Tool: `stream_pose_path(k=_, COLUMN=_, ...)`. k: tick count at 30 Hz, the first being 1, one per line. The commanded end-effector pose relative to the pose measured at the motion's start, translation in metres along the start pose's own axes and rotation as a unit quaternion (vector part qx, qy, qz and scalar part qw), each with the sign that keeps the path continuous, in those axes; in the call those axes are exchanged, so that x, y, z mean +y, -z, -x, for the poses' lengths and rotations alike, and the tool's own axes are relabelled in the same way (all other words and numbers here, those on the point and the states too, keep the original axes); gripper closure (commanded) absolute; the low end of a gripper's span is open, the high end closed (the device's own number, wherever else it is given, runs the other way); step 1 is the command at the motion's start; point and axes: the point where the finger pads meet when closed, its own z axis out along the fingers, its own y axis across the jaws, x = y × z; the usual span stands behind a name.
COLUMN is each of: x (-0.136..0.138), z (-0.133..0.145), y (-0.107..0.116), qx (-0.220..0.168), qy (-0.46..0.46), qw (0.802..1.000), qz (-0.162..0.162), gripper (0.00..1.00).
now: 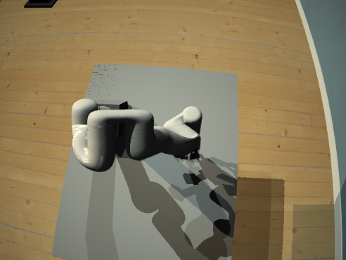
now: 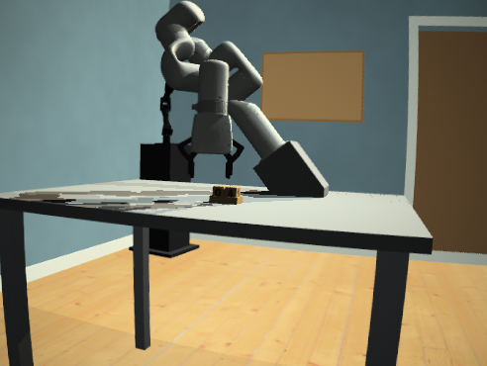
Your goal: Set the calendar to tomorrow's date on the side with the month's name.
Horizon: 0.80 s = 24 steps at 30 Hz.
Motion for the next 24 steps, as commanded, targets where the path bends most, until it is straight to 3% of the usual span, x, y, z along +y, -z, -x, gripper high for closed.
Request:
stream_pose_path(k=1, x=-0.001, z=0.0, y=0.001, qx=-0.001, qy=0.017, qw=1.0, qz=0.001, gripper=0.0)
stream_pose_path(k=7, x=-0.004, z=-0.001, y=0.001, qx=-0.001, qy=0.119, qw=0.993, qz=0.001, gripper=0.0)
stream_pose_path(k=18, x=-0.014, z=-0.009, y=0.001, qx=-0.001, qy=0.161, qw=0.987, qz=0.001, gripper=0.0)
stream_pose_path(k=24, x=-0.018, z=-0.012, y=0.001, qx=-0.001, qy=0.255, qw=0.967, qz=0.001, gripper=0.0)
